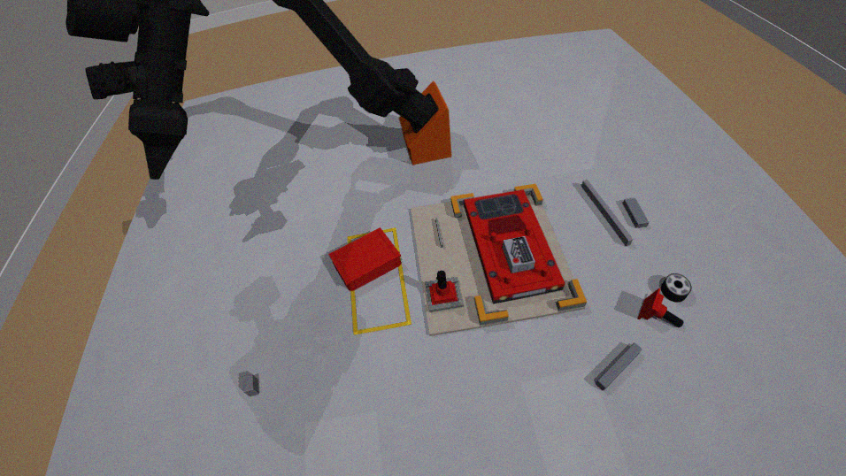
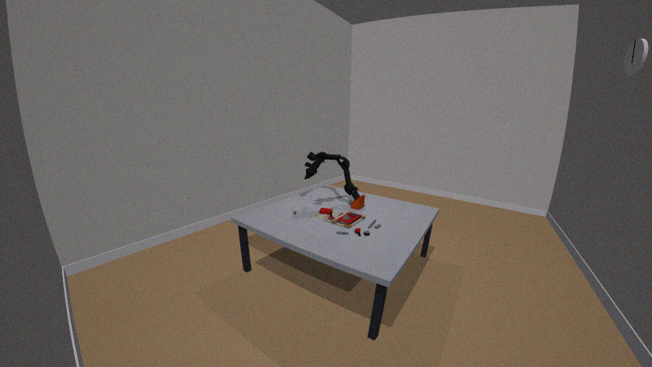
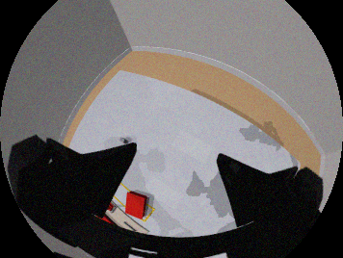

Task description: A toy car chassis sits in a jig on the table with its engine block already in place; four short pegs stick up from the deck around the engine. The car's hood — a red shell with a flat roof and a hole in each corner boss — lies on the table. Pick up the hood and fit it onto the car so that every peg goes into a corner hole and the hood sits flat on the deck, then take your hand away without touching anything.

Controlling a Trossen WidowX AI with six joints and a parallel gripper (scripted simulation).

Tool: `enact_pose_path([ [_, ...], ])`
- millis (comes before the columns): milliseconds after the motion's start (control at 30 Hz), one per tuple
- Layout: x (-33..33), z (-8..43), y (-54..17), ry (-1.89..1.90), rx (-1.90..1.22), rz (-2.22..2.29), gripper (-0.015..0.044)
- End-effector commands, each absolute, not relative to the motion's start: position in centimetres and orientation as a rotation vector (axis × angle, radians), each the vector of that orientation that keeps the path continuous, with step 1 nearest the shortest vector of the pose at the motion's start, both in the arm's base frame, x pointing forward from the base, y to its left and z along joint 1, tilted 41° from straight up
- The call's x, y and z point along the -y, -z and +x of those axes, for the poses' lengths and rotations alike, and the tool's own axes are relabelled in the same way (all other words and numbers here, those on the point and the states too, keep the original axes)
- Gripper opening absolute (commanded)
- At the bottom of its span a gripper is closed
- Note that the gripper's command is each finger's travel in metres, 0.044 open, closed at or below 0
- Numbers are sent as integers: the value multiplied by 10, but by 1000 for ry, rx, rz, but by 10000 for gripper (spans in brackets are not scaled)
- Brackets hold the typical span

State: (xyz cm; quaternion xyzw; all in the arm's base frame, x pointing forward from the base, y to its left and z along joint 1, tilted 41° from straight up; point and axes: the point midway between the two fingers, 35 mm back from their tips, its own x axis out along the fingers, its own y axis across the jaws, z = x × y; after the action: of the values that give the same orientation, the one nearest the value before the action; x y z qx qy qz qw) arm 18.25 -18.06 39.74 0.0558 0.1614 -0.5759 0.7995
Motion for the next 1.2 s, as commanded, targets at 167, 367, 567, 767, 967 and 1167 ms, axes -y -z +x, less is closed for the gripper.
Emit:
enact_pose_path([
  [167, 170, 236, -301, 1209, -556, 251, 440],
  [367, 154, 254, -238, 1233, -674, 341, 440],
  [567, 133, 259, -177, 1291, -788, 411, 440],
  [767, 117, 254, -136, 1357, -863, 443, 440],
  [967, 114, 257, -133, 1357, -863, 444, 440],
  [1167, 116, 258, -131, 1356, -863, 444, 440],
])
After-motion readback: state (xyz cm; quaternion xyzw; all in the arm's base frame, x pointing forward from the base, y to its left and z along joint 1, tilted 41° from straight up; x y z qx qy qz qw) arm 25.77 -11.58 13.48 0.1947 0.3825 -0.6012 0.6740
